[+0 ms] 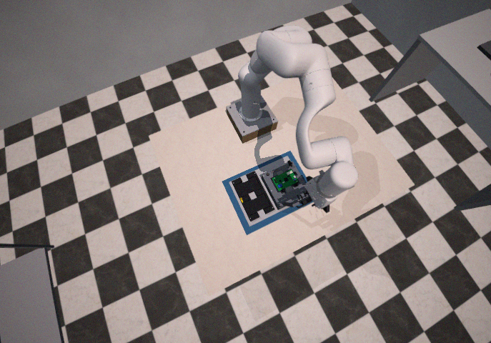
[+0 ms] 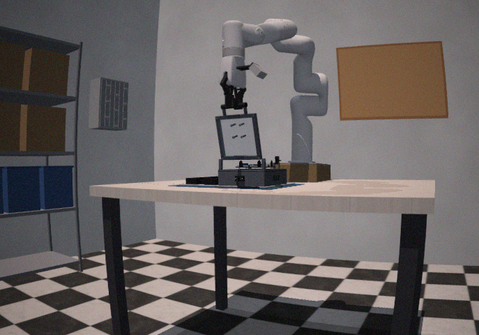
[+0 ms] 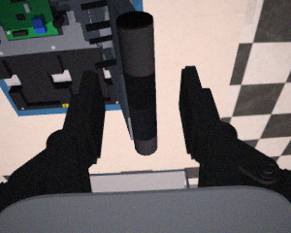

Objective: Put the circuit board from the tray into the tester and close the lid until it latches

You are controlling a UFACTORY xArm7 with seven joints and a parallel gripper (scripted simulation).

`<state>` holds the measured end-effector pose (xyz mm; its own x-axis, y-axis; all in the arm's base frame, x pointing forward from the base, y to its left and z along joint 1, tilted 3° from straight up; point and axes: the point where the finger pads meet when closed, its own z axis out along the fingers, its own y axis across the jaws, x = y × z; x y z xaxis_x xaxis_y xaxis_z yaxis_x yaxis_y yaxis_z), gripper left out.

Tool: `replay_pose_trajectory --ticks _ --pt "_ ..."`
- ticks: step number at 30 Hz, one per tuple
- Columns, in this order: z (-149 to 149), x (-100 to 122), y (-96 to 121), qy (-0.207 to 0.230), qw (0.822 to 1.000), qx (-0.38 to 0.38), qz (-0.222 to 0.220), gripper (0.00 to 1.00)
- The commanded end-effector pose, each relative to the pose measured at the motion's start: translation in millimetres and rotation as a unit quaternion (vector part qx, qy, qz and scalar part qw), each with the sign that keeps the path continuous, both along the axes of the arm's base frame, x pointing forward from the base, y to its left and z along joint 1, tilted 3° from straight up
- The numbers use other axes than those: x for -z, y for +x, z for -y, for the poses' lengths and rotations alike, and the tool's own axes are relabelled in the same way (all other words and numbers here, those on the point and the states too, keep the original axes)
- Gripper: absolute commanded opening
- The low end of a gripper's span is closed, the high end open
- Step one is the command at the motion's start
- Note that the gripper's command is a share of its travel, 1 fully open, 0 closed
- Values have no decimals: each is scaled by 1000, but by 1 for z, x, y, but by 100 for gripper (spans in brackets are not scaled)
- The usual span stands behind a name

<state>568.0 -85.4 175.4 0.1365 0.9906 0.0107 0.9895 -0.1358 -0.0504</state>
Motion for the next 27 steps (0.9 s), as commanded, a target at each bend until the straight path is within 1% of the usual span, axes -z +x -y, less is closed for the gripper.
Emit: replay_pose_trajectory --ticks 1,17,18,27 --pt "0 1 1 0 1000 0 3 51" --pt "0 1 1 0 1000 0 3 51" --pt "0 1 1 0 1000 0 3 0" --pt "0 1 1 0 1000 0 3 0"
